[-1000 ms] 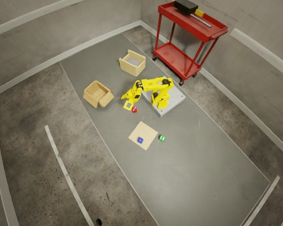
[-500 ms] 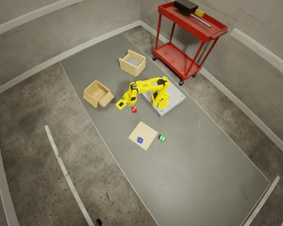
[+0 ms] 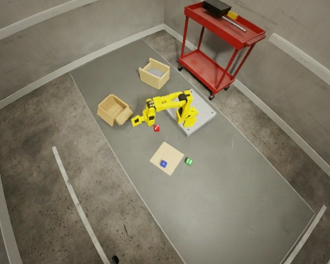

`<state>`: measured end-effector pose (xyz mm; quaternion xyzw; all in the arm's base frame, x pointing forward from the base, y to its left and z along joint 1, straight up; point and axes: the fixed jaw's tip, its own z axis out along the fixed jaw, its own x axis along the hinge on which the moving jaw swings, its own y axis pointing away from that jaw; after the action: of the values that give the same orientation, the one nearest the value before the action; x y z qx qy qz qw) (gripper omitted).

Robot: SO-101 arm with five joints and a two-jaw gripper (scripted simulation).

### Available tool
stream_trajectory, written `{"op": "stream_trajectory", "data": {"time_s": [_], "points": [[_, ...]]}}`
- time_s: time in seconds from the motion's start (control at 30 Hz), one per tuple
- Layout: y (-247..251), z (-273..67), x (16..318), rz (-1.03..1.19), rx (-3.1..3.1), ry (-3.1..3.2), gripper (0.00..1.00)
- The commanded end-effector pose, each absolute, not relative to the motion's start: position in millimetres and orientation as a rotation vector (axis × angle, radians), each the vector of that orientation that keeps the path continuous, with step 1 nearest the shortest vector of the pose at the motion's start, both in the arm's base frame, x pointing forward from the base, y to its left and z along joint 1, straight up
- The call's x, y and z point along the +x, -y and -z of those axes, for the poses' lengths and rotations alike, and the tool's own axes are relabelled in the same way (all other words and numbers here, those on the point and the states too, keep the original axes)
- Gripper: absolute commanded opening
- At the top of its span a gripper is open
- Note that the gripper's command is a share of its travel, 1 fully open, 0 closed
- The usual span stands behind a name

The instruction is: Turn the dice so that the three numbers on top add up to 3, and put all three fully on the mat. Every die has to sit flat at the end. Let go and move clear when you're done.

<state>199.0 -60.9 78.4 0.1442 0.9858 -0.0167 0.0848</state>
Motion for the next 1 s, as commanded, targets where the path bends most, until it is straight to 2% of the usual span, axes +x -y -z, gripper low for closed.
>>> {"op": "stream_trajectory", "data": {"time_s": [0.0,0.7,0.97], "points": [[59.2,-79.4,201.4,0.038,0.481,-2.944,0.35],[58.2,-75.7,203.5,0.021,0.618,-2.949,0.35],[55.6,-49.3,195.5,-0.003,0.648,-3.095,0.35]]}}
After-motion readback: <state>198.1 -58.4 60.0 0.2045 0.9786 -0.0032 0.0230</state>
